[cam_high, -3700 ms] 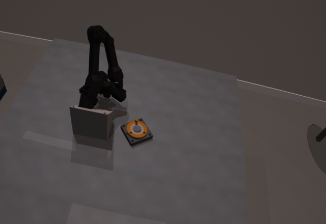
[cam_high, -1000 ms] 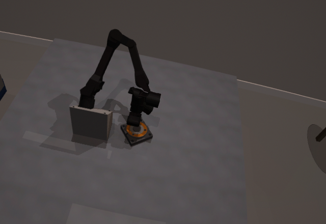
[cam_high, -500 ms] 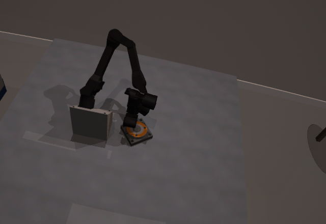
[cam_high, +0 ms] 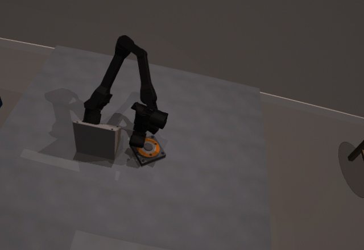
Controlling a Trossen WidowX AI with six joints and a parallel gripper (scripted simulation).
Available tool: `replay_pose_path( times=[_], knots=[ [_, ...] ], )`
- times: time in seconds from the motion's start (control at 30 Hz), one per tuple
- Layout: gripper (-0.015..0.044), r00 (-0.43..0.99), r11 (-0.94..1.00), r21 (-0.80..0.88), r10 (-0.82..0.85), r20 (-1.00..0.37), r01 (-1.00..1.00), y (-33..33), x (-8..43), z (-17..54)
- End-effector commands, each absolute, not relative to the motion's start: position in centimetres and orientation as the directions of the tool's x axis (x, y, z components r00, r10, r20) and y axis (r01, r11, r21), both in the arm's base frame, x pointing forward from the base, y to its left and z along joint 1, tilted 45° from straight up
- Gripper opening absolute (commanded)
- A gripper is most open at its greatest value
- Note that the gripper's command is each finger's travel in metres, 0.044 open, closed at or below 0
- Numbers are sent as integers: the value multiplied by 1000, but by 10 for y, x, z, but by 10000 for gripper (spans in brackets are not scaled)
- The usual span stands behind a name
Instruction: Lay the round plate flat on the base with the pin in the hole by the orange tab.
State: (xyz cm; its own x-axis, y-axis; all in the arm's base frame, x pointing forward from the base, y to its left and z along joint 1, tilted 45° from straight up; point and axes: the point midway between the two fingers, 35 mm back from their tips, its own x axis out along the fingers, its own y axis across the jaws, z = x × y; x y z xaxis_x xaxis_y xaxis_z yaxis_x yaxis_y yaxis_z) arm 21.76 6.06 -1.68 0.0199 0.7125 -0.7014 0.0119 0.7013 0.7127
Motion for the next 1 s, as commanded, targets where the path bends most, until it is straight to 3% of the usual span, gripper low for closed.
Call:
replay_pose_path(
  times=[0.0,0.97],
  knots=[
    [0,16,704,710,710,-704,15,57,215,-20],
    [0,16,705,709,709,-705,15,36,215,-40]
  ],
)
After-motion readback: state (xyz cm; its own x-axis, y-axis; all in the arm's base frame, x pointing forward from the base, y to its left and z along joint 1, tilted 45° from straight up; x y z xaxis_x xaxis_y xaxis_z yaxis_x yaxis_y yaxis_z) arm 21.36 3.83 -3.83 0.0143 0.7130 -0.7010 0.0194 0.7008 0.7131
